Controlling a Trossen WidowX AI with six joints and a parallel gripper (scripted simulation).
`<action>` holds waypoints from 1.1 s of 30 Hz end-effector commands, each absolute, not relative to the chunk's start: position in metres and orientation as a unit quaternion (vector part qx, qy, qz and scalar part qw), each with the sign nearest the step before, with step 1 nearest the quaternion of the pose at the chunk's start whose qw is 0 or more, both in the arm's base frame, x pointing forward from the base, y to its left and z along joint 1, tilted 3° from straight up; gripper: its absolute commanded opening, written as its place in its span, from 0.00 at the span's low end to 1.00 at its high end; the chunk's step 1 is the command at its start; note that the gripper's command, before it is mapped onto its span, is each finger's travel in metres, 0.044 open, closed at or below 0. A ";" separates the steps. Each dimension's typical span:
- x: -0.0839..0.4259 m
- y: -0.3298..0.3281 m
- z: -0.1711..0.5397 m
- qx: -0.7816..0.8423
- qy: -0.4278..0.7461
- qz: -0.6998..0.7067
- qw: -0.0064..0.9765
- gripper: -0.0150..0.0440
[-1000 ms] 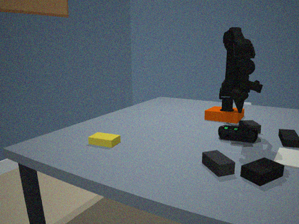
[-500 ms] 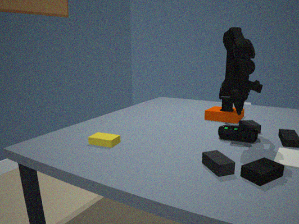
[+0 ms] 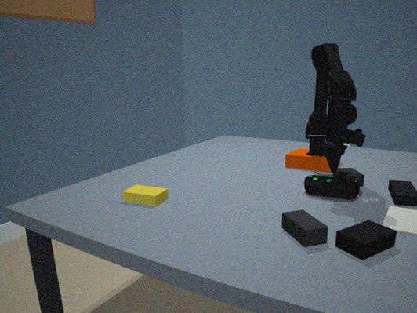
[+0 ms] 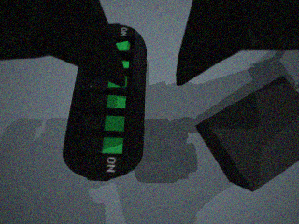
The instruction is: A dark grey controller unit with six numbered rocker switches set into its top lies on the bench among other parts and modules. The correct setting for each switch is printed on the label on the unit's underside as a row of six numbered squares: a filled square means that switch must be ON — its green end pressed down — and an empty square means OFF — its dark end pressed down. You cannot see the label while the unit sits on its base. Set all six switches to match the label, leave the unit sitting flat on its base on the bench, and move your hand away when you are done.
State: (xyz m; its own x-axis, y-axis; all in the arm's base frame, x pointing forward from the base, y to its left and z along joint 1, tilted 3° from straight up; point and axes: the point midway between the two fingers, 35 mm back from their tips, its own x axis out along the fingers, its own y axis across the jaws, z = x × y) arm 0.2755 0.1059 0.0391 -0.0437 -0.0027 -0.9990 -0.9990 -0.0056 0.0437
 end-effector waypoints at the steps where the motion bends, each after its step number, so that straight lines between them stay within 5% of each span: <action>1: 0.270 0.104 0.034 -0.492 0.511 0.504 0.492 0.38; 4: 0.270 0.104 0.034 -0.492 0.511 0.504 0.492 0.25; 28: 0.271 0.106 0.035 -0.492 0.508 0.507 0.492 0.25; 33: 0.273 0.106 0.083 -0.492 0.509 0.507 0.492 0.48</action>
State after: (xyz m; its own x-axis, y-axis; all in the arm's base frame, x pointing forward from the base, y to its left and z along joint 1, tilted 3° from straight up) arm 0.2672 0.1041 0.0502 -0.0607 -0.0116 -0.9981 -0.9982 0.0020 0.0606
